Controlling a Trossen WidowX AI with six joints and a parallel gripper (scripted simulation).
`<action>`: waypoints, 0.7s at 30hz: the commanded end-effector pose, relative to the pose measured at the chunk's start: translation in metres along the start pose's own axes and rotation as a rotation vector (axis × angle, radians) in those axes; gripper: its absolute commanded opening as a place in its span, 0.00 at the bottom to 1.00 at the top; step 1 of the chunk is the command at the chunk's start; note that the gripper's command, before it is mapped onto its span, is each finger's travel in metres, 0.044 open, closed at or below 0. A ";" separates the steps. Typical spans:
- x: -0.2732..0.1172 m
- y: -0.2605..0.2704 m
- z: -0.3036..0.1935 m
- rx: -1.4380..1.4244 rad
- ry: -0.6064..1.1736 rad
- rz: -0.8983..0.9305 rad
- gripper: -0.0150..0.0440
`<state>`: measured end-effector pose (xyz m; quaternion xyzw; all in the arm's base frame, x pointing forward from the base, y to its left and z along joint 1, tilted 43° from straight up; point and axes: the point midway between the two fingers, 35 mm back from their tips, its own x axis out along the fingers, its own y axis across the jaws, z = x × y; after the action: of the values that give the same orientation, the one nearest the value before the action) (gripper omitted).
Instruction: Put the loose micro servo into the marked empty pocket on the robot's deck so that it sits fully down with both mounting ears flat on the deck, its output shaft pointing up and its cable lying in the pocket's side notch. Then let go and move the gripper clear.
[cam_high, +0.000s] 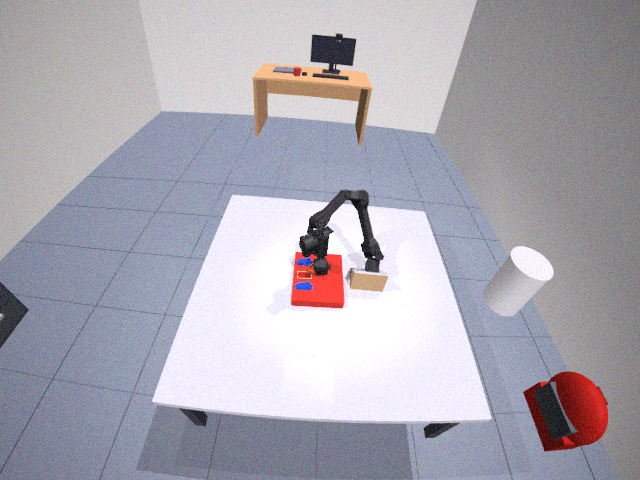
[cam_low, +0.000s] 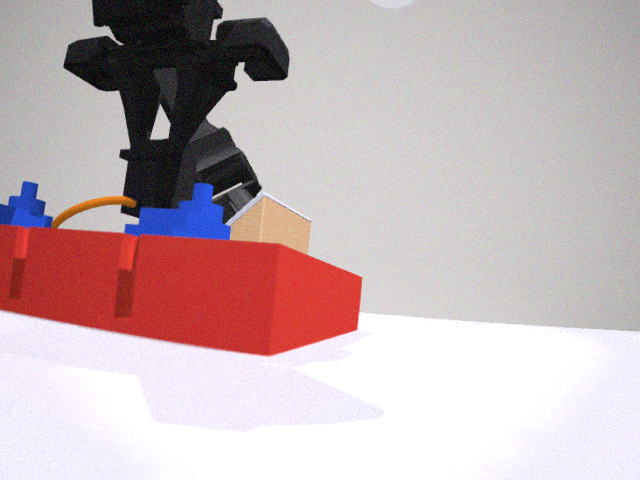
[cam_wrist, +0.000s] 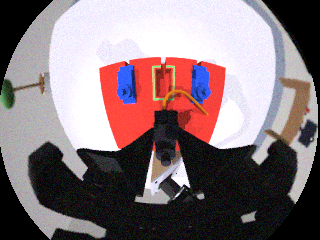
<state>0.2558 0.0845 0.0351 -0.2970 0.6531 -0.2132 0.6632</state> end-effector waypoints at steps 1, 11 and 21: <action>-0.003 0.000 0.019 0.000 -0.013 0.001 0.25; -0.004 -0.001 0.056 0.002 -0.014 0.001 0.25; -0.004 -0.001 0.079 0.003 -0.015 0.001 0.25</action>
<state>0.3292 0.0921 0.0340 -0.2947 0.6516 -0.2148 0.6651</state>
